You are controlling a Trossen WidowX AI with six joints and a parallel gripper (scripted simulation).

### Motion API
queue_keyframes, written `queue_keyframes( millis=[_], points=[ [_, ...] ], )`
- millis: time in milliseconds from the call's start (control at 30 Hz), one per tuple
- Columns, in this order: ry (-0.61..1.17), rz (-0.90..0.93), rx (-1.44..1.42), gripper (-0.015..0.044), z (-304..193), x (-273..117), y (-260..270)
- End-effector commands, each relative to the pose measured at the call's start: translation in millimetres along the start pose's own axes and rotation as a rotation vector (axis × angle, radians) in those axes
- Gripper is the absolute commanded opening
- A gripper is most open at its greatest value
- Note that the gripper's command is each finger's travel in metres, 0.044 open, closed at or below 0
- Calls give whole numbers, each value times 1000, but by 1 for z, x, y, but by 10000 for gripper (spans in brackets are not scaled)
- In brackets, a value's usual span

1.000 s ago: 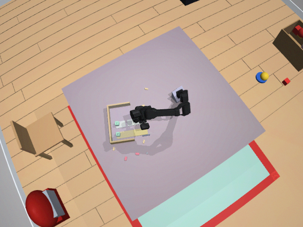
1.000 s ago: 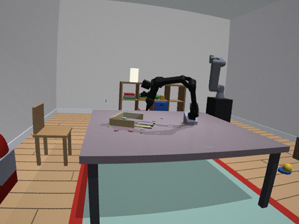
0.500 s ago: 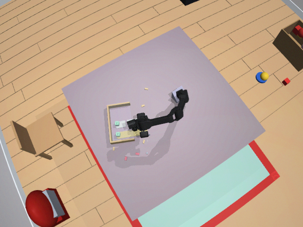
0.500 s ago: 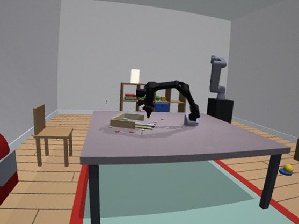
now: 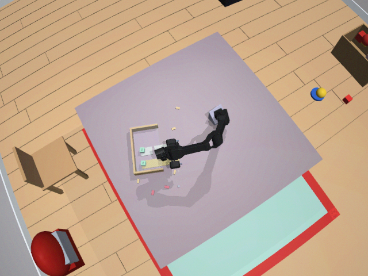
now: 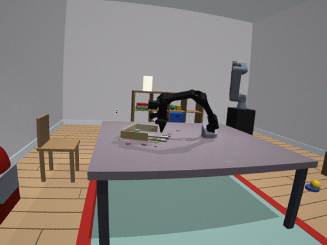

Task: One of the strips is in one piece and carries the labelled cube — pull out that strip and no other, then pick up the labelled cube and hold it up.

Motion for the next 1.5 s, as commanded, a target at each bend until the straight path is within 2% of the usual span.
queue_keyframes(
  millis=[0,767,1467],
  points=[
    [8,1,8,0,-1,9,0],
    [9,4,8,0,-4,46,3],
    [9,5,8,0,-4,48,3]
  ],
)
Point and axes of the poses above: the point midway between the two fingers, 35 mm back from their tips, its own x axis out along the fingers, its own y axis across the jaws, z = x × y, the point moved 6 cm from there along -x, back along the fingers, and after that the axes turned 9 degrees about -x, right-handed, at the moved point
